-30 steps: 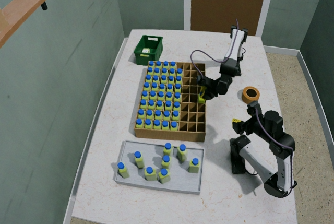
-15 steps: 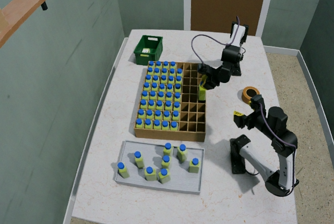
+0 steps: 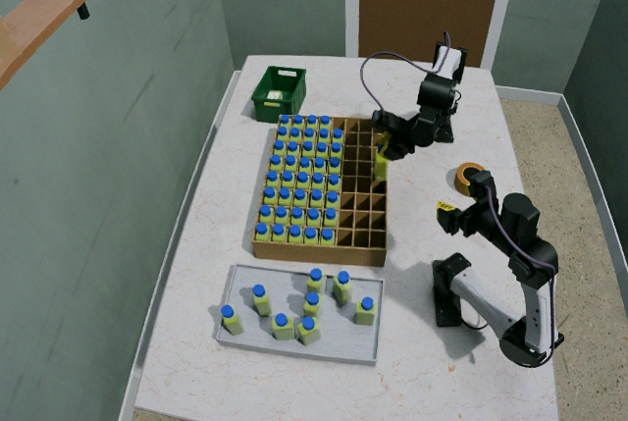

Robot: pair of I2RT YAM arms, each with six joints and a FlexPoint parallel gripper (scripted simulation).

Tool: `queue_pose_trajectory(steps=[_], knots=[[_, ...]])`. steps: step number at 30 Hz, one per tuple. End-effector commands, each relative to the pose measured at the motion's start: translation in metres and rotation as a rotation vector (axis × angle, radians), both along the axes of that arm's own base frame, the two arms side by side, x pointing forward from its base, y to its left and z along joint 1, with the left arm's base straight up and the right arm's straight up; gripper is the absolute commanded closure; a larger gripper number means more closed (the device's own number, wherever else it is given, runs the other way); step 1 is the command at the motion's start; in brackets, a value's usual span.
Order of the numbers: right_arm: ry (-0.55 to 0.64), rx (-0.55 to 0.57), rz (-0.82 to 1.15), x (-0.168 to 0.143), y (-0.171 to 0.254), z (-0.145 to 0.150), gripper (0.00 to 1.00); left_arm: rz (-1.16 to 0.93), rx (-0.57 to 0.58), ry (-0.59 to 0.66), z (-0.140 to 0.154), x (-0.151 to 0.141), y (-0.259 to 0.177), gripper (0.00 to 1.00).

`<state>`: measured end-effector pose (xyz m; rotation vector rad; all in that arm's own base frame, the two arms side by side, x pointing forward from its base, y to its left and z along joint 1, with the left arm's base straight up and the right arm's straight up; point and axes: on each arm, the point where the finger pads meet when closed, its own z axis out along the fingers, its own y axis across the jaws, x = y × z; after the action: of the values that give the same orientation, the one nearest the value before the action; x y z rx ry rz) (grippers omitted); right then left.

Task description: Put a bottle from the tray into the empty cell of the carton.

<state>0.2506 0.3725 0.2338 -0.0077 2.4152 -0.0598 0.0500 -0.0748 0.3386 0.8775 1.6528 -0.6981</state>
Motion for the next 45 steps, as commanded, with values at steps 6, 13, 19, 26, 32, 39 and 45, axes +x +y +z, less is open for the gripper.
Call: queue_pose_trajectory(steps=[6, 13, 19, 26, 32, 39, 45], knots=[[-0.046, 0.1, 0.024, 0.011, -0.005, 0.041, 0.84, -0.028, -0.007, -0.016, 0.038, 0.021, -0.039, 0.13], [-0.047, 0.089, 0.071, 0.035, -0.045, 0.046, 0.84, -0.037, 0.007, -0.007, 0.055, 0.042, -0.075, 0.13], [-0.046, 0.077, 0.09, 0.056, -0.089, 0.051, 0.84, -0.046, 0.016, -0.002, 0.062, 0.055, -0.099, 0.13], [-0.049, 0.067, 0.082, 0.09, -0.163, 0.058, 0.84, -0.055, 0.031, 0.007, 0.069, 0.078, -0.141, 0.13], [-0.063, 0.071, 0.066, 0.106, -0.195, 0.061, 0.84, -0.06, 0.04, 0.012, 0.069, 0.091, -0.165, 0.13], [-0.073, 0.066, 0.027, 0.126, -0.232, 0.05, 0.84, -0.072, 0.059, 0.023, 0.065, 0.11, -0.204, 0.13], [-0.08, 0.064, -0.012, 0.131, -0.246, 0.034, 0.84, -0.078, 0.066, 0.028, 0.061, 0.118, -0.22, 0.13]])
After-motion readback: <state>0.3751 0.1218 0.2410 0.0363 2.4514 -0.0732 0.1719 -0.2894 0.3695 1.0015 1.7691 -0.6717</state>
